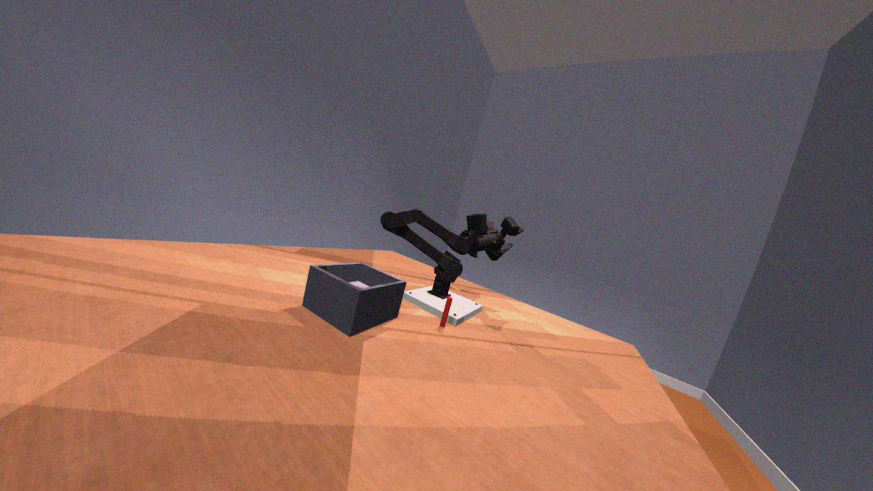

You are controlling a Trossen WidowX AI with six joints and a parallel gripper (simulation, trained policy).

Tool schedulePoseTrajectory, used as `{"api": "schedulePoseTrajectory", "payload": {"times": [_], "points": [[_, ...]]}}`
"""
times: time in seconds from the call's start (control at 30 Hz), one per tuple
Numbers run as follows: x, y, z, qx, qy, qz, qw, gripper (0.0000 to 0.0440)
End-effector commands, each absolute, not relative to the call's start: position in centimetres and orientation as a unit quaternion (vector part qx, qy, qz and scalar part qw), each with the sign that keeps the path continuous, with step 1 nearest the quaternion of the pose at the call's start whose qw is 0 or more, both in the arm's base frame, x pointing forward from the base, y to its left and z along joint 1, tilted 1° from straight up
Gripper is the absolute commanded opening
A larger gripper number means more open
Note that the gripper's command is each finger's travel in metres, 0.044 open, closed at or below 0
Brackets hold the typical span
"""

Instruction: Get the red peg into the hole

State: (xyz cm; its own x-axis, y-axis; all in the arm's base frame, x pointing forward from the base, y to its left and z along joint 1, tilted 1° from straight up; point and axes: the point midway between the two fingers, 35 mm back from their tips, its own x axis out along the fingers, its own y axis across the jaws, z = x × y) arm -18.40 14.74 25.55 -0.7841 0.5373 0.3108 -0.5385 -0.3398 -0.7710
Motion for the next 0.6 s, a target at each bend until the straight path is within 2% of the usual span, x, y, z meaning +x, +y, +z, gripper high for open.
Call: {"api": "schedulePoseTrajectory", "payload": {"times": [0.0,0.07,0.57], "points": [[-18.2,15.0,26.0,0.003,-0.465,0.818,0.338,0.042],[-17.6,15.7,26.8,0.006,-0.446,0.821,0.357,0.044],[-9.9,22.8,31.4,-0.007,-0.259,0.804,0.536,0.044]]}}
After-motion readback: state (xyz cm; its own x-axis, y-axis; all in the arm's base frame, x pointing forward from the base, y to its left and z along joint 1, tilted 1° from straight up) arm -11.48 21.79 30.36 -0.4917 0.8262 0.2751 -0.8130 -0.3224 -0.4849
